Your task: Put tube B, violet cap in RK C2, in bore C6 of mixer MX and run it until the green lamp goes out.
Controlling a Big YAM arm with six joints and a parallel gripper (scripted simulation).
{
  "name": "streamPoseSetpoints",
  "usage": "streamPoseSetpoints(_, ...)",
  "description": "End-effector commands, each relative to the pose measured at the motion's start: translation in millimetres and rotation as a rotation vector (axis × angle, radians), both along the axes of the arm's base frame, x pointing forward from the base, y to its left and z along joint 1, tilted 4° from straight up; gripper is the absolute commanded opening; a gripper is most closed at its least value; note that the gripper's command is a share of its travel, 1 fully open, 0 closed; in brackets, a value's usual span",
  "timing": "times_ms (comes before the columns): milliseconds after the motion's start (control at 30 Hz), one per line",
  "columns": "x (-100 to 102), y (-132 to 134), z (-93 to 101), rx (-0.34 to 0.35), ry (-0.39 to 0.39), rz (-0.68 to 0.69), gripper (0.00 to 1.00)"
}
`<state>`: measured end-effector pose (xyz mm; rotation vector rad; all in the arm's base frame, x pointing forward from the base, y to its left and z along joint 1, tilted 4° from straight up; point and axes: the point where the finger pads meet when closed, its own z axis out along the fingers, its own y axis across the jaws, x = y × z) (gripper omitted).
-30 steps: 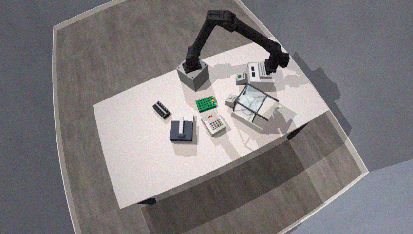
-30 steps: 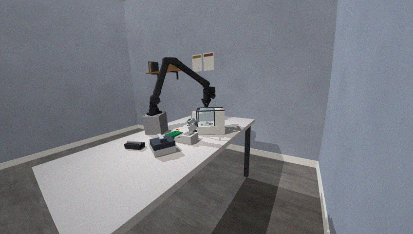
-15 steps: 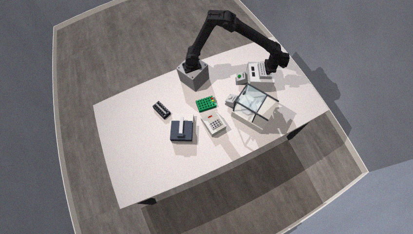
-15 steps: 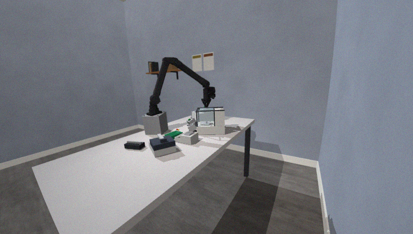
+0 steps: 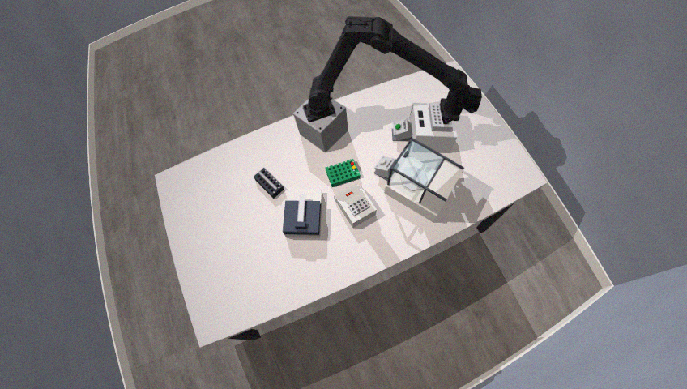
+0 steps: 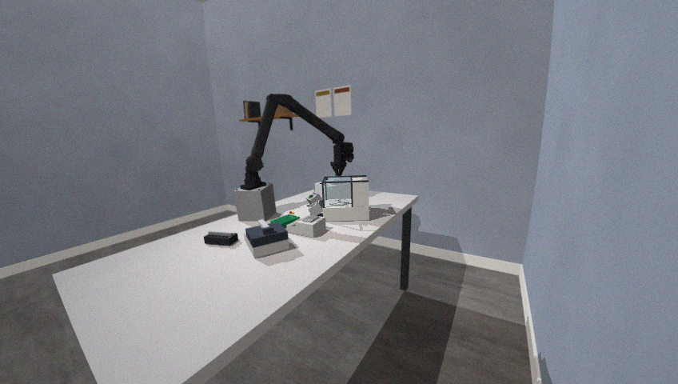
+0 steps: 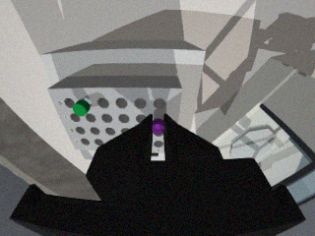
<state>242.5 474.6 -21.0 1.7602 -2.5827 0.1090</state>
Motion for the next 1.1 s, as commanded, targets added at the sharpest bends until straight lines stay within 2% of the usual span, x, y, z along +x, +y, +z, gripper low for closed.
streamPoseSetpoints(0, 20.7, 0.6, -1.2, 0.014, -0.018, -0.014, 0.09)
streamPoseSetpoints(1067, 21.3, -1.5, -6.1, 0.010, -0.016, -0.014, 0.09)
